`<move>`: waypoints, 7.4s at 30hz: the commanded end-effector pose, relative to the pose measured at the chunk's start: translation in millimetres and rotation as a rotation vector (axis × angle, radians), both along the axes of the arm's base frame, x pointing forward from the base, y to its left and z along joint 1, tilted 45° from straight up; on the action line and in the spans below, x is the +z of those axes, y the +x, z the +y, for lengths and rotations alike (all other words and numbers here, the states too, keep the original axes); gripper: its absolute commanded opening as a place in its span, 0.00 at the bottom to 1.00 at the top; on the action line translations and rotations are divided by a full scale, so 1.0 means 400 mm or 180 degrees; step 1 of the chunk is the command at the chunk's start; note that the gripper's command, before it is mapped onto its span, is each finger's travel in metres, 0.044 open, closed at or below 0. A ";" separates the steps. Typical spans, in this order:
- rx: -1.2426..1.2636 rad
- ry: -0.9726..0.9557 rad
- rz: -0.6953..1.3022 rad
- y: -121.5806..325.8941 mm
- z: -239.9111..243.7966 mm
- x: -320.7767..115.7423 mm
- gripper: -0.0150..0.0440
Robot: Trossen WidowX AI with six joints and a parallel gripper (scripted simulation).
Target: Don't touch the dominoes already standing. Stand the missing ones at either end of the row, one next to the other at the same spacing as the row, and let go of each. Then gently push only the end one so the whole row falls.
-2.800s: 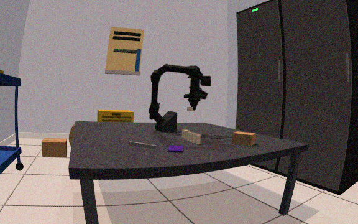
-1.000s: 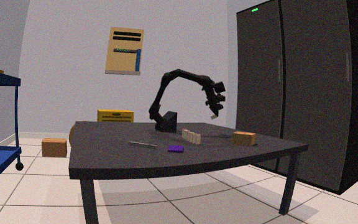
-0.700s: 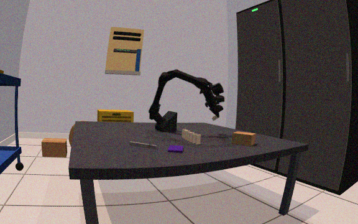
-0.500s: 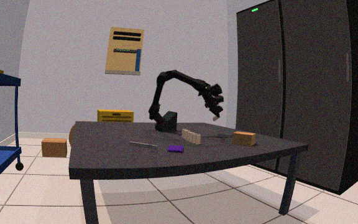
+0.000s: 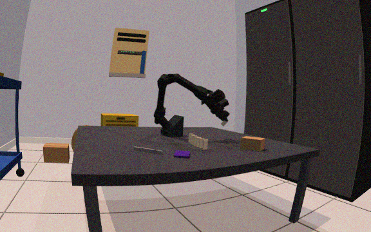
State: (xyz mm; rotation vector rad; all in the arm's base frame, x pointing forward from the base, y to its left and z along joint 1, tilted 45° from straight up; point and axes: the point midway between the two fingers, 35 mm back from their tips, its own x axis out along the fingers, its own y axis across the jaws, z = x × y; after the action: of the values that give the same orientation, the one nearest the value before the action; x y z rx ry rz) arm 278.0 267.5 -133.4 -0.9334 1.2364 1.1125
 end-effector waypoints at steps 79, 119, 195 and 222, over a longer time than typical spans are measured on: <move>0.0441 0.1732 -0.0825 -0.038 -0.205 -0.015 0.29; 0.0447 0.1727 -0.0828 -0.049 -0.209 -0.031 1.00; -0.4657 -0.2252 -0.1635 -0.038 -0.190 -0.099 1.00; -0.4655 -0.2252 -0.1635 -0.038 -0.193 -0.103 0.44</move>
State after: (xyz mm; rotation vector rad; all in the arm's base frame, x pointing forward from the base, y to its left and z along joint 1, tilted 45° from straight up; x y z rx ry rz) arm 262.2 188.6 -175.7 -0.4670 1.3989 -0.7127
